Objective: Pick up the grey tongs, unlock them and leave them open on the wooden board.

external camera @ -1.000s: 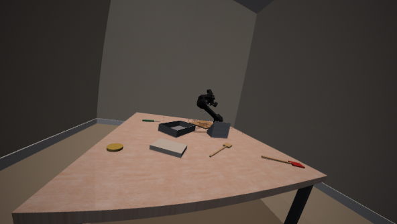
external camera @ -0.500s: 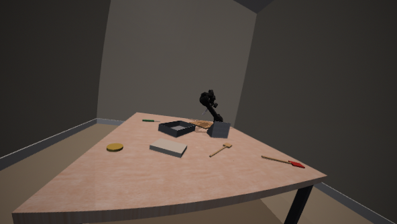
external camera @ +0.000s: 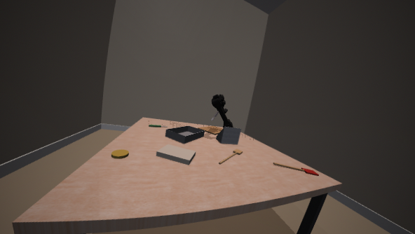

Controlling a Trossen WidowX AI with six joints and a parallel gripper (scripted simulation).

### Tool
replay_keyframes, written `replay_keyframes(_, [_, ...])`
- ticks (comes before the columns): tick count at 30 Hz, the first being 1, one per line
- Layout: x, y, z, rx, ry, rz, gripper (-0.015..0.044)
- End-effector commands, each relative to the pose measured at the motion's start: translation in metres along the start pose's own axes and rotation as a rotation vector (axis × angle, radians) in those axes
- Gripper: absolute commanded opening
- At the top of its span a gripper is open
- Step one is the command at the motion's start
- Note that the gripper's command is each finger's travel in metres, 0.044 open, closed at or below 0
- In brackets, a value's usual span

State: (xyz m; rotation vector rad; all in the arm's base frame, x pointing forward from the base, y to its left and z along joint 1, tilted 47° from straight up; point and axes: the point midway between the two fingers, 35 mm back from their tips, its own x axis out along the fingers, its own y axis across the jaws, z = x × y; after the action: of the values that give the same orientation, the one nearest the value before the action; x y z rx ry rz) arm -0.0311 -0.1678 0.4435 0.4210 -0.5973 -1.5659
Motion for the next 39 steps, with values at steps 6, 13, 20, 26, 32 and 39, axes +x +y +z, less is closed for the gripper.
replay_keyframes(6, [0.009, 0.000, -0.003, 0.016, 0.081, -0.032, -0.0150])
replay_keyframes(13, [0.016, -0.001, -0.010, 0.016, 0.173, -0.074, -0.0150])
replay_keyframes(20, [0.021, -0.002, -0.020, -0.001, 0.276, -0.117, -0.0150])
replay_keyframes(26, [0.024, -0.003, -0.030, -0.032, 0.370, -0.152, -0.0150])
replay_keyframes(32, [0.025, -0.002, -0.040, -0.078, 0.469, -0.184, -0.0150])
replay_keyframes(39, [0.023, -0.002, -0.053, -0.150, 0.589, -0.217, -0.0150])
